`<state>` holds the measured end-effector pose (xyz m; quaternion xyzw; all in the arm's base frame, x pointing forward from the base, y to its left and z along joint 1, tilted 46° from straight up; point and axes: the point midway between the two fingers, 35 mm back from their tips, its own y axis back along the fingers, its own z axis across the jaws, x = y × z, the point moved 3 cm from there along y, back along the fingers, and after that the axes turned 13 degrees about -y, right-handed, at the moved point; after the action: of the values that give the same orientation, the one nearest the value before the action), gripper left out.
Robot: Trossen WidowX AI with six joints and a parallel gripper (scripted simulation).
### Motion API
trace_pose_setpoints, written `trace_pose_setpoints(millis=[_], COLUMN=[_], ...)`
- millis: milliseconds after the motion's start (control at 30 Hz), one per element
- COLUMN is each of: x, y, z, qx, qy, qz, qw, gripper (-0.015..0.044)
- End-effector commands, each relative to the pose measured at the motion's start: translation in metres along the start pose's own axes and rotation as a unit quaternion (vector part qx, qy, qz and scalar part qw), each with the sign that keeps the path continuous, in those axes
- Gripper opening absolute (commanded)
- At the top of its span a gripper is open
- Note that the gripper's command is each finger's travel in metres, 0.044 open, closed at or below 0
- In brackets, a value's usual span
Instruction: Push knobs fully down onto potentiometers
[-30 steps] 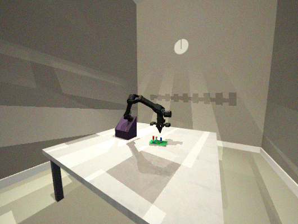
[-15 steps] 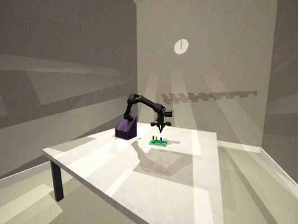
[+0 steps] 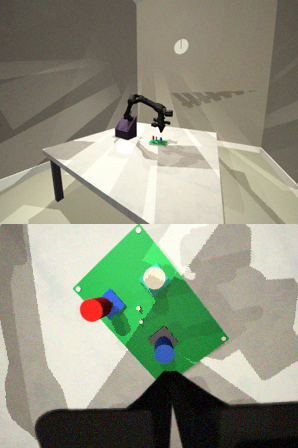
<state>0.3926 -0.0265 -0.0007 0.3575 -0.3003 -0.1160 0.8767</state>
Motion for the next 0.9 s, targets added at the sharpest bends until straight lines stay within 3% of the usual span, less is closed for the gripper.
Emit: trace_pose_setpoints(millis=[0, 867], x=[0.002, 0.002], y=[-0.001, -0.039], z=[0.001, 0.002], qx=[-0.003, -0.004], qy=[0.039, 0.039], qz=[0.000, 0.000], qw=[0.999, 0.999], gripper=[0.0000, 0.0000])
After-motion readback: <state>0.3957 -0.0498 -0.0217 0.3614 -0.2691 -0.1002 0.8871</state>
